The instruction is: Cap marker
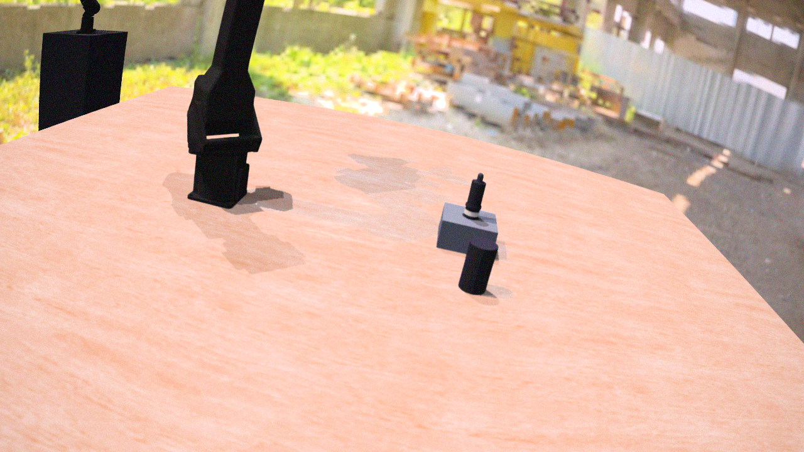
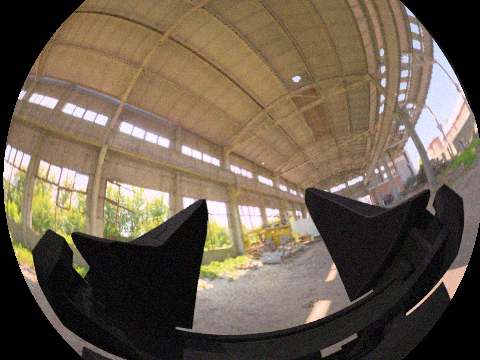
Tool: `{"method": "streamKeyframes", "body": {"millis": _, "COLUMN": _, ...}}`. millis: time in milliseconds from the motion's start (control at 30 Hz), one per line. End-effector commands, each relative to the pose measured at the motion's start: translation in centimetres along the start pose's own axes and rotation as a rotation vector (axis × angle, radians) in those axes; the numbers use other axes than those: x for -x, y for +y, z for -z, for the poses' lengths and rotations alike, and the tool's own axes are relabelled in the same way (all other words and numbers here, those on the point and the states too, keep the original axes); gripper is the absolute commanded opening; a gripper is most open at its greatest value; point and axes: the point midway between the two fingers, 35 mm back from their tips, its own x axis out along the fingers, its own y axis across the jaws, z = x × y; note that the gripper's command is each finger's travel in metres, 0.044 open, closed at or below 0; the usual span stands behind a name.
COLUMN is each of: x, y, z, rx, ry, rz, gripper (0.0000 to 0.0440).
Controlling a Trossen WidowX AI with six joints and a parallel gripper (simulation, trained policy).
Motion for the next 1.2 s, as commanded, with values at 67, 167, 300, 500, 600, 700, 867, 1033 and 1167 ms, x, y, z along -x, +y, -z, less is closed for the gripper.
{"method": "streamKeyframes", "body": {"millis": 67, "x": -0.1, "y": -1.0, "z": -0.6, "rx": -0.017, "ry": 0.022, "rz": -0.010, "gripper": 0.0315}}
{"method": "streamKeyframes", "body": {"millis": 167, "x": -0.2, "y": -1.4, "z": -0.6, "rx": -0.020, "ry": 0.037, "rz": -0.014, "gripper": 0.0315}}
{"method": "streamKeyframes", "body": {"millis": 300, "x": -0.2, "y": -1.9, "z": -0.6, "rx": -0.024, "ry": 0.058, "rz": -0.018, "gripper": 0.0315}}
{"method": "streamKeyframes", "body": {"millis": 500, "x": -0.2, "y": -2.7, "z": -0.5, "rx": -0.030, "ry": 0.090, "rz": -0.022, "gripper": 0.0315}}
{"method": "streamKeyframes", "body": {"millis": 600, "x": -0.2, "y": -3.1, "z": -0.4, "rx": -0.032, "ry": 0.106, "rz": -0.024, "gripper": 0.0315}}
{"method": "streamKeyframes", "body": {"millis": 700, "x": -0.2, "y": -3.4, "z": -0.3, "rx": -0.035, "ry": 0.123, "rz": -0.024, "gripper": 0.0315}}
{"method": "streamKeyframes", "body": {"millis": 867, "x": -0.1, "y": -4.1, "z": -0.2, "rx": -0.040, "ry": 0.151, "rz": -0.025, "gripper": 0.0316}}
{"method": "streamKeyframes", "body": {"millis": 1033, "x": 0.0, "y": -4.8, "z": 0.0, "rx": -0.044, "ry": 0.180, "rz": -0.023, "gripper": 0.0317}}
{"method": "streamKeyframes", "body": {"millis": 1167, "x": 0.1, "y": -5.3, "z": 0.2, "rx": -0.048, "ry": 0.203, "rz": -0.021, "gripper": 0.0317}}
